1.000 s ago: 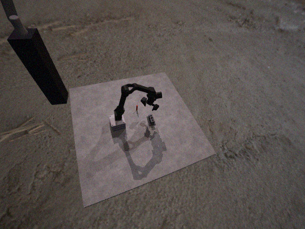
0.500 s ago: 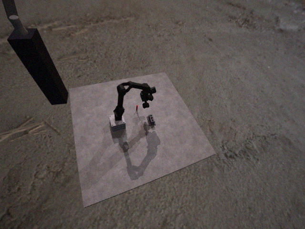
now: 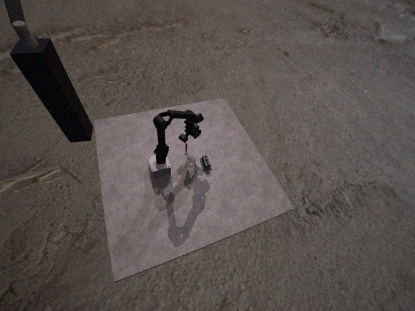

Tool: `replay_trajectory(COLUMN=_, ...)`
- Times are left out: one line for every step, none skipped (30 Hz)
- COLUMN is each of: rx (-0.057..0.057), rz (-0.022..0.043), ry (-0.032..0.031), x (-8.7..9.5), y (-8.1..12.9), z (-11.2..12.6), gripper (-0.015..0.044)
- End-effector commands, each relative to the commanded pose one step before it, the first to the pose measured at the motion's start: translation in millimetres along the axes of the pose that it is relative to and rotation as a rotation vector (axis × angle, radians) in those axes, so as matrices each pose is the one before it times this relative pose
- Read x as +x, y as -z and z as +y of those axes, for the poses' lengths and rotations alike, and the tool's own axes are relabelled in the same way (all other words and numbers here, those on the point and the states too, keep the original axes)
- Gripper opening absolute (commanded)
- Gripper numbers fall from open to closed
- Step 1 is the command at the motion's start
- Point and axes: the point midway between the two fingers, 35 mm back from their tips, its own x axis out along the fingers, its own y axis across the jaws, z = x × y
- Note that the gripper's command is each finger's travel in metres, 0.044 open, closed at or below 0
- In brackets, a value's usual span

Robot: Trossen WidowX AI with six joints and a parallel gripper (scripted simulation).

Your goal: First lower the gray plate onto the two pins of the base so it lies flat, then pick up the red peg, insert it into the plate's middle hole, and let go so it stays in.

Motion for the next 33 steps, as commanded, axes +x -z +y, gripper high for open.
replay_trajectory(rx=0.1664, rz=-0.01116, ry=-0.01653, x=-2.04, y=10.99, z=-4.98, gripper=0.0440)
replay_trajectory(rx=0.0000, rz=0.00000, ry=0.00000, x=0.00, y=0.00, z=0.00, gripper=0.0440)
replay_trajectory(rx=0.0000, rz=0.00004, ry=-0.00001, x=0.00, y=0.45, z=0.13, gripper=0.0440)
replay_trajectory(rx=0.0000, rz=0.00000, ry=0.00000, x=0.00, y=0.00, z=0.00, gripper=0.0440)
replay_trajectory(rx=0.0000, rz=0.00000, ry=0.00000, x=0.00, y=0.00, z=0.00, gripper=0.0440)
replay_trajectory(rx=0.0000, rz=0.00000, ry=0.00000, x=0.00, y=0.00, z=0.00, gripper=0.0440)
replay_trajectory(rx=0.0000, rz=0.00001, ry=0.00000, x=2.63, y=-0.01, z=0.15, gripper=0.0440)
replay_trajectory(rx=0.0000, rz=0.00003, ry=0.00000, x=7.86, y=-0.01, z=0.29, gripper=0.0440)
replay_trajectory(rx=0.0000, rz=0.00004, ry=0.00005, x=11.68, y=0.01, z=-0.05, gripper=0.0440)
replay_trajectory(rx=0.0000, rz=0.00003, ry=0.00006, x=7.71, y=0.01, z=-0.35, gripper=0.0440)
replay_trajectory(rx=0.0000, rz=0.00001, ry=0.00003, x=2.55, y=0.01, z=-0.17, gripper=0.0440)
replay_trajectory(rx=0.0000, rz=0.00000, ry=0.00000, x=0.00, y=0.00, z=0.00, gripper=0.0440)
replay_trajectory(rx=0.0000, rz=0.00000, ry=0.00000, x=0.00, y=0.00, z=0.00, gripper=0.0440)
replay_trajectory(rx=0.0000, rz=0.00000, ry=0.00000, x=0.00, y=0.00, z=0.00, gripper=0.0440)
replay_trajectory(rx=0.0000, rz=0.00001, ry=0.00000, x=1.21, y=0.09, z=0.06, gripper=0.0440)
replay_trajectory(rx=0.0000, rz=0.00004, ry=0.00001, x=3.63, y=0.27, z=0.13, gripper=0.0440)
replay_trajectory(rx=0.0000, rz=0.00005, ry=0.00002, x=5.42, y=0.41, z=0.09, gripper=0.0440)
replay_trajectory(rx=0.0000, rz=0.00004, ry=0.00002, x=3.60, y=0.27, z=-0.01, gripper=0.0440)
replay_trajectory(rx=0.0000, rz=0.00001, ry=0.00001, x=1.20, y=0.09, z=-0.01, gripper=0.0440)
replay_trajectory(rx=0.0000, rz=0.00000, ry=0.00000, x=0.00, y=0.00, z=0.00, gripper=0.0440)
replay_trajectory(rx=0.0000, rz=0.00000, ry=0.00000, x=0.00, y=0.00, z=0.00, gripper=0.0440)
replay_trajectory(rx=0.0000, rz=0.00000, ry=0.00000, x=0.27, y=0.00, z=0.03, gripper=0.0440)
replay_trajectory(rx=0.0000, rz=0.00000, ry=0.00000, x=0.80, y=0.01, z=0.09, gripper=0.0440)
replay_trajectory(rx=0.0000, rz=0.00001, ry=0.00000, x=1.33, y=0.01, z=0.14, gripper=0.0440)
replay_trajectory(rx=0.0000, rz=0.00001, ry=0.00000, x=1.63, y=0.02, z=0.16, gripper=0.0440)
replay_trajectory(rx=0.0000, rz=0.00001, ry=0.00000, x=1.63, y=0.02, z=0.15, gripper=0.0440)
replay_trajectory(rx=0.0000, rz=0.00001, ry=0.00000, x=1.62, y=0.02, z=0.13, gripper=0.0440)
replay_trajectory(rx=0.0000, rz=0.00001, ry=0.00000, x=1.62, y=0.02, z=0.12, gripper=0.0440)
replay_trajectory(rx=0.0000, rz=0.00001, ry=0.00000, x=1.62, y=0.02, z=0.11, gripper=0.0440)
replay_trajectory(rx=0.0000, rz=0.00001, ry=0.00000, x=1.62, y=0.02, z=0.10, gripper=0.0440)
replay_trajectory(rx=0.0000, rz=0.00001, ry=0.00000, x=1.61, y=0.02, z=0.09, gripper=0.0440)
replay_trajectory(rx=0.0000, rz=0.00001, ry=0.00000, x=1.67, y=0.03, z=0.10, gripper=0.0440)
replay_trajectory(rx=0.0000, rz=0.00001, ry=0.00000, x=1.67, y=0.03, z=0.08, gripper=0.0440)
